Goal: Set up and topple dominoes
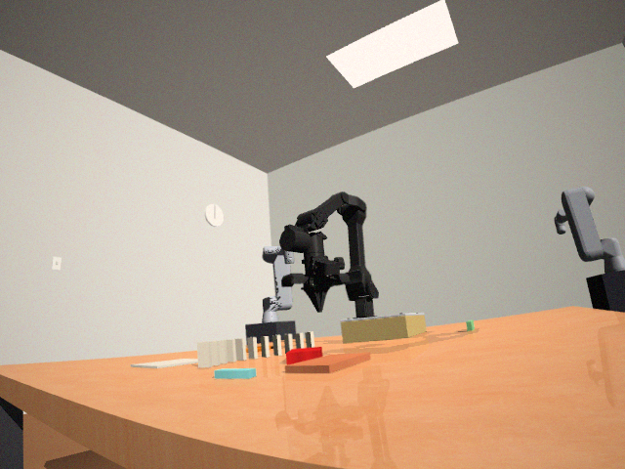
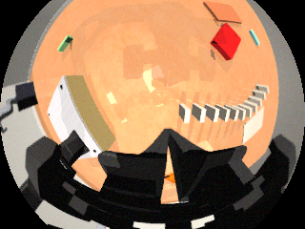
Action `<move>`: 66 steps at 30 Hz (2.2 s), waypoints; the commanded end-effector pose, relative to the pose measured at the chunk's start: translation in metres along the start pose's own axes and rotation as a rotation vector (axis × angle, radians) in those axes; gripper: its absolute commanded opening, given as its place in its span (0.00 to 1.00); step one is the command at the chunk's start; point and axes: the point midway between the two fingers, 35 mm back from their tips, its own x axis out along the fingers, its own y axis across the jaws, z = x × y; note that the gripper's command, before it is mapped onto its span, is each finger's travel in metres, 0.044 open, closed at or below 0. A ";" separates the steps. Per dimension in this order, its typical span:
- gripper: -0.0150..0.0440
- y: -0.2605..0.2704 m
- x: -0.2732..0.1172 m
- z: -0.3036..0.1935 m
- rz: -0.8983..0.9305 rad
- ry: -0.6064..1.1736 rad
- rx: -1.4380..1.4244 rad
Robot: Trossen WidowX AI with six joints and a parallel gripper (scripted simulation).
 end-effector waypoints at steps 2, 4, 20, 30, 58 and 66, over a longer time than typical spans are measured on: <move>0.25 0.000 0.000 0.001 -0.002 -0.003 -0.006; 0.25 0.000 0.000 0.001 -0.002 -0.003 -0.006; 0.25 -0.002 0.011 0.001 -0.002 -0.003 -0.006; 0.25 -0.001 0.081 0.000 -0.002 -0.003 -0.006; 0.25 -0.042 0.071 0.024 -0.052 -0.031 -0.040; 0.25 -0.058 0.021 0.002 -0.008 -0.004 -0.007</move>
